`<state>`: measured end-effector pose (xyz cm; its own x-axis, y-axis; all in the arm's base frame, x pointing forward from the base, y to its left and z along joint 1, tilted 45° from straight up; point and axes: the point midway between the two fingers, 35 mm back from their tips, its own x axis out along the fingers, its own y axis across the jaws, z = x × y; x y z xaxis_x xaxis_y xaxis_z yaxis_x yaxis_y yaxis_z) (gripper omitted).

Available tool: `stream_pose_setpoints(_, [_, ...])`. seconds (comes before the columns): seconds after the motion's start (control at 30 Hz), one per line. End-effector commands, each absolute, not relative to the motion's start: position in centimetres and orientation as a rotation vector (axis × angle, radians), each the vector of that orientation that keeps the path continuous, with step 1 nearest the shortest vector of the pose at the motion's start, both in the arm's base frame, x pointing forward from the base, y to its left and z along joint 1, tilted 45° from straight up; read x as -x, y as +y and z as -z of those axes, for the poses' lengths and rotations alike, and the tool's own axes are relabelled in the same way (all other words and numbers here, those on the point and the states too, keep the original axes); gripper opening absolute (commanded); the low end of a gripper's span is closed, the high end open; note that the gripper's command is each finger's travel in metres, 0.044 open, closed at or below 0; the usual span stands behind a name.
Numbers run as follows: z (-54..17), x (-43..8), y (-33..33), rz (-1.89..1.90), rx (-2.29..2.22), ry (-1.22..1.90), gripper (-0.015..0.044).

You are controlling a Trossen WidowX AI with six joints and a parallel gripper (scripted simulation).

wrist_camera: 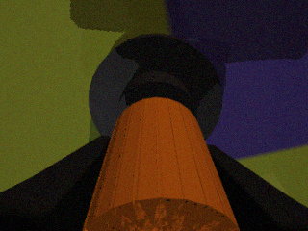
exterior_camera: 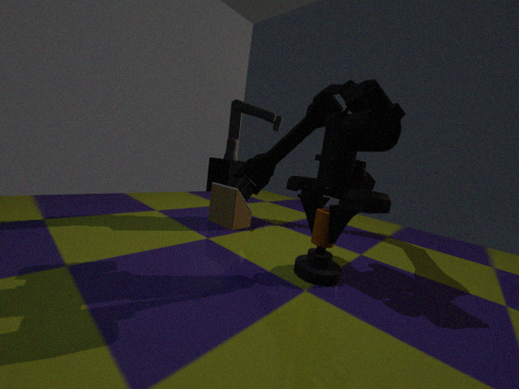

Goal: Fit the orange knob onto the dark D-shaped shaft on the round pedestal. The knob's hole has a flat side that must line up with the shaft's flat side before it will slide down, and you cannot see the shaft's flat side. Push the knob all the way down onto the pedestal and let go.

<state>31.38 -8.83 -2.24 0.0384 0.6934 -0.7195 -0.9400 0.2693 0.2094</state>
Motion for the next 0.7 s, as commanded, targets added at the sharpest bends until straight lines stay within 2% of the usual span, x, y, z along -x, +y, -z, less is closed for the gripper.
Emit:
stream_pose_setpoints(0.0, [2.22,-31.48,-8.78,-1.296,0.371,0.831,0.0000])
stream_pose_setpoints(0.37, [1.85,-31.57,-9.00,-1.300,0.378,0.825,0.0000])
stream_pose_setpoints(0.67, [2.04,-31.49,-9.01,-1.387,0.536,0.697,0.0000])
